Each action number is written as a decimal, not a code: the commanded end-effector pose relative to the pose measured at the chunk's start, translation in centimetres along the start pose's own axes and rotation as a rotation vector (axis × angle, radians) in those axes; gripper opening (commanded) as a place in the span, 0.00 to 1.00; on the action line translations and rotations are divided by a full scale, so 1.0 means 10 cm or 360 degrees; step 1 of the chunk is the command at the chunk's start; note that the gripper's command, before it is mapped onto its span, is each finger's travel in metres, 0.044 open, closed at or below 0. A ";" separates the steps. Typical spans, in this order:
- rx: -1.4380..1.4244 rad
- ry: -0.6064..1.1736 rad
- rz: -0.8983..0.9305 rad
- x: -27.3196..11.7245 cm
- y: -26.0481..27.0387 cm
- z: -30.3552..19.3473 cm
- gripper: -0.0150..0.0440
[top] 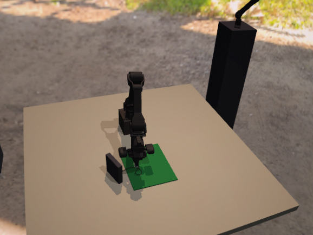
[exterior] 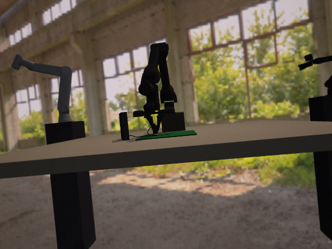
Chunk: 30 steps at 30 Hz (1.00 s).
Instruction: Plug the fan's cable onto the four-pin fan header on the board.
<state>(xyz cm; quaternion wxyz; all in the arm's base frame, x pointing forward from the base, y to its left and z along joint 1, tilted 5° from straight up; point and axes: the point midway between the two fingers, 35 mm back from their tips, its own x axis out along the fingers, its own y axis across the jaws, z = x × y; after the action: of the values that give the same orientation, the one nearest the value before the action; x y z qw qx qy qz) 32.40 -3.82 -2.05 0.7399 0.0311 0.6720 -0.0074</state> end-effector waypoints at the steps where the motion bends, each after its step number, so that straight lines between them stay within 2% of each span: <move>1: -0.0001 -0.0001 0.0000 0.00 0.00 0.00 0.34; 9: -0.0001 -0.0001 0.0000 0.00 0.00 0.00 0.69; 12: -0.0001 -0.0001 0.0000 -0.03 0.00 0.00 0.69; 16: 0.0006 0.0004 0.0004 -0.52 0.00 0.01 0.69; 22: 0.0006 0.0004 0.0004 -0.56 -0.01 -0.02 0.69; 30: 0.0006 0.0015 0.0002 -0.59 -0.13 -0.90 0.69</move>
<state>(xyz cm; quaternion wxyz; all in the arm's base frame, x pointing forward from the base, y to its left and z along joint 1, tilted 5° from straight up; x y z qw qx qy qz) 26.04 -4.81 3.42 0.7376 0.0324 0.6743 -0.0113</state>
